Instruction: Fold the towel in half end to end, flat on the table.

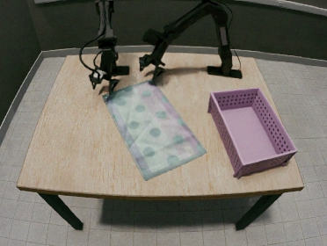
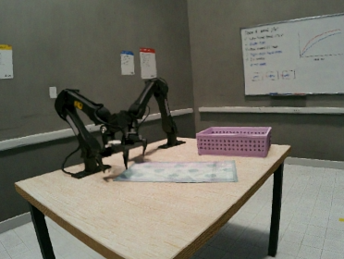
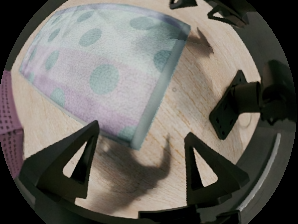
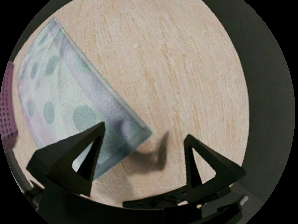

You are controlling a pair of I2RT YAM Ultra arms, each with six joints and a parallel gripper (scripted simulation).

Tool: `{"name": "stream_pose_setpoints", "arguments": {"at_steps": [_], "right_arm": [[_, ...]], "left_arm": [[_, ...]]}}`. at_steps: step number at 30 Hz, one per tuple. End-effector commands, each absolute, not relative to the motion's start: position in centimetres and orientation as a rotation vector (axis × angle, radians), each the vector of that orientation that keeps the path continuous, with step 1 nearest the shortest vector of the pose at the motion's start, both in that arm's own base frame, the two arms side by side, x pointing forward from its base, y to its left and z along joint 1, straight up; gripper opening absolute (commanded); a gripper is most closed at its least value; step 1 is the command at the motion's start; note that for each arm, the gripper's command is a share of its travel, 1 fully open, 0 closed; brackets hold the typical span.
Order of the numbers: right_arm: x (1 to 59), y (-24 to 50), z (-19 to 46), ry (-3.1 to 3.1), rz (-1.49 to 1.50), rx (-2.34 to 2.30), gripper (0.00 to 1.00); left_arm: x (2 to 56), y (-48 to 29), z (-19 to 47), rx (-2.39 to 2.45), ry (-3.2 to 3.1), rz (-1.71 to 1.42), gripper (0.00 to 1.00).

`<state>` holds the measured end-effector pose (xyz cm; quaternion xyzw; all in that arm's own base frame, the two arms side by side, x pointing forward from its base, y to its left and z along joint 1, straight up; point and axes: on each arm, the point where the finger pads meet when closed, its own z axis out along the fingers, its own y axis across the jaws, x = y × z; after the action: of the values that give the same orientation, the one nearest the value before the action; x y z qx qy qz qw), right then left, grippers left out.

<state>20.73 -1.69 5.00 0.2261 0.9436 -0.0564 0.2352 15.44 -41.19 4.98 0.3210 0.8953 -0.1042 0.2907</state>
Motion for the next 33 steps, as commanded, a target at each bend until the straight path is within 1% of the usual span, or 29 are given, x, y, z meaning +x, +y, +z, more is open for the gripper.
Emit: {"name": "stream_pose_setpoints", "arguments": {"at_steps": [1,17,18,20,28,29,33], "right_arm": [[20.9,-1.7,5.2,2.581,-0.151,0.620,1.00],[20.9,-1.7,5.2,2.581,-0.151,0.620,1.00],[21.3,-1.8,6.5,2.539,-0.121,0.680,0.34],[21.3,-1.8,6.5,2.513,-0.104,0.747,0.34],[21.4,-1.8,6.5,2.512,-0.106,0.746,0.34],[20.8,-1.8,4.3,2.552,-0.139,0.734,0.34],[21.7,-1.7,5.6,2.511,-0.112,0.732,0.34]], "left_arm": [[15.5,-41.4,5.5,0.849,2.380,-0.292,1.00],[15.5,-41.4,5.5,0.849,2.380,-0.292,1.00],[15.6,-41.9,7.2,0.884,2.347,-0.303,0.34],[15.6,-41.9,7.2,0.939,2.325,-0.283,0.34],[15.7,-41.9,7.2,0.937,2.324,-0.281,0.34],[16.0,-42.3,5.7,0.930,2.336,-0.273,0.34],[16.1,-42.3,6.1,0.923,2.333,-0.278,0.34]]}}
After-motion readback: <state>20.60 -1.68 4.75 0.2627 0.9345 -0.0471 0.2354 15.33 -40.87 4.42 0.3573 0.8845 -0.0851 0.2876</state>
